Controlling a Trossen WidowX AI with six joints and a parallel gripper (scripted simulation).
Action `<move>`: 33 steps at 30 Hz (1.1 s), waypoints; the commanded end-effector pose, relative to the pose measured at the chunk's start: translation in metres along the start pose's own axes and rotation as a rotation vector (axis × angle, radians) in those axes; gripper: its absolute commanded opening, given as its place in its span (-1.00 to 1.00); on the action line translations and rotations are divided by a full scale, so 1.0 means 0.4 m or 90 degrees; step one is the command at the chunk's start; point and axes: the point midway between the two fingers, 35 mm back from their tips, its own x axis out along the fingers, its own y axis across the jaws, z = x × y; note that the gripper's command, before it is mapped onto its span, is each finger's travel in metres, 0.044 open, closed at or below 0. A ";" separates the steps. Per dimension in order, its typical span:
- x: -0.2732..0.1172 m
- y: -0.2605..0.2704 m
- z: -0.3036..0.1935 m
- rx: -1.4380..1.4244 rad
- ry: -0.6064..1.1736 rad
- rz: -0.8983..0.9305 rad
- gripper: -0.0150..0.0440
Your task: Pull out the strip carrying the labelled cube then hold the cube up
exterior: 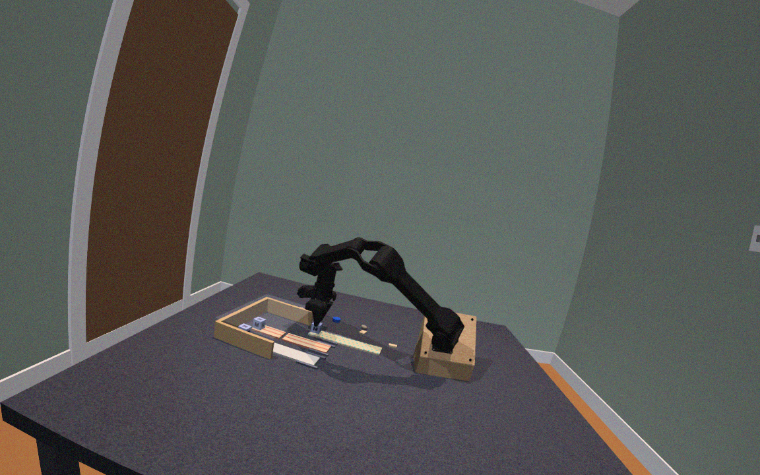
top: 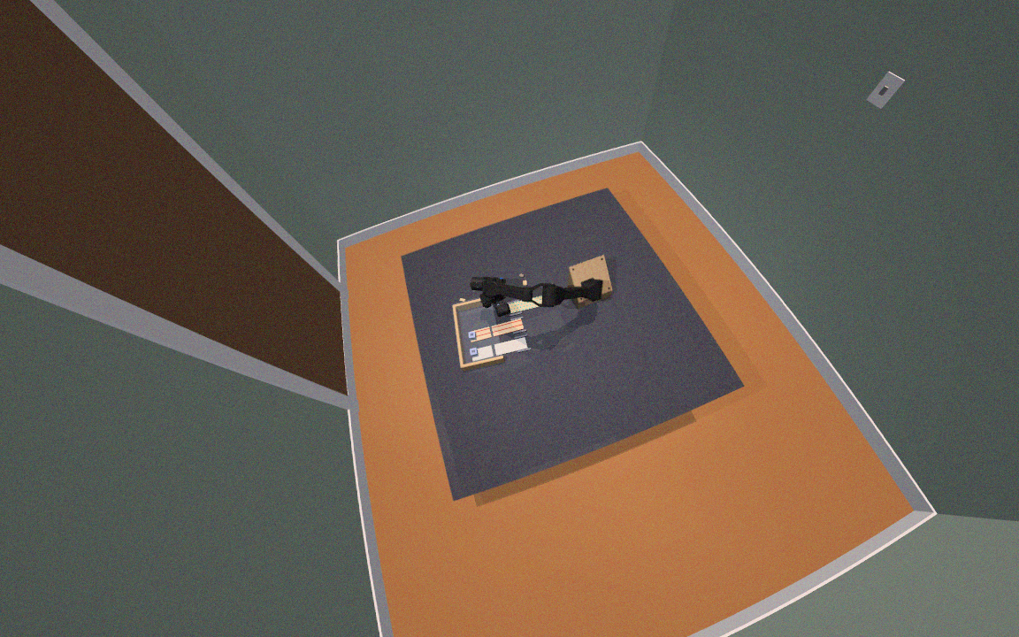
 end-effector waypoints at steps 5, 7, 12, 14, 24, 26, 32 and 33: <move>0.035 0.004 -0.002 0.002 0.001 0.004 0.36; 0.043 0.004 -0.003 0.002 0.001 0.004 0.36; 0.060 0.005 -0.004 0.002 0.001 0.005 0.36; 0.061 0.005 -0.004 0.002 0.001 0.005 0.36; 0.061 0.005 -0.004 0.002 0.001 0.005 0.36; 0.061 0.005 -0.004 0.002 0.001 0.005 0.36; 0.061 0.005 -0.004 0.002 0.001 0.005 0.36; 0.061 0.005 -0.004 0.002 0.001 0.005 0.36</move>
